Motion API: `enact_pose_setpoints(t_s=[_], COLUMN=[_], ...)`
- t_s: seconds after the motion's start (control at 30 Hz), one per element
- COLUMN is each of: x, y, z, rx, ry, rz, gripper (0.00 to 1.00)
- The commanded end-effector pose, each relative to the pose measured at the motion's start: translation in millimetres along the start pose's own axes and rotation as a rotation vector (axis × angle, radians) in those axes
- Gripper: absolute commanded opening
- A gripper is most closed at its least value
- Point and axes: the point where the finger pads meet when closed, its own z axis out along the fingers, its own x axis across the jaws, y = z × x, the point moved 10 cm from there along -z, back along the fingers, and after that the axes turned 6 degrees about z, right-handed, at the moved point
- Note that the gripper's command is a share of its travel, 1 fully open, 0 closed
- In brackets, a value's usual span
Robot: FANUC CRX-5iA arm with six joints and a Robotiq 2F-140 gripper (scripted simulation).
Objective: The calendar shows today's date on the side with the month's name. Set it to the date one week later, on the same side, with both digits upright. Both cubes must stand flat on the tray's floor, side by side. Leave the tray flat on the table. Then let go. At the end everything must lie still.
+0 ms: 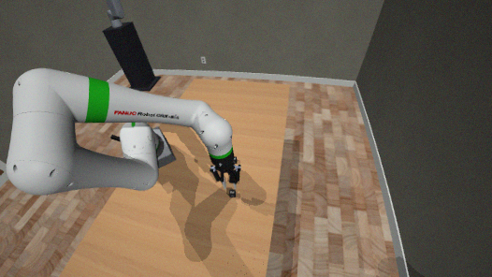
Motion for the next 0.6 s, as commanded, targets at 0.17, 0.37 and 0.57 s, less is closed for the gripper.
enact_pose_setpoints(t_s=[0.17, 0.37, 0.57], x=[-0.2, -0.4, -0.8], y=[0.1, 0.0, -0.1], z=[0.1, 1.5, 5.6], rx=[0.000, -0.001, -0.003], ry=[0.000, 0.001, 0.004], rz=[0.000, 0.000, 0.000], gripper=[0.28, 0.28, 0.28])
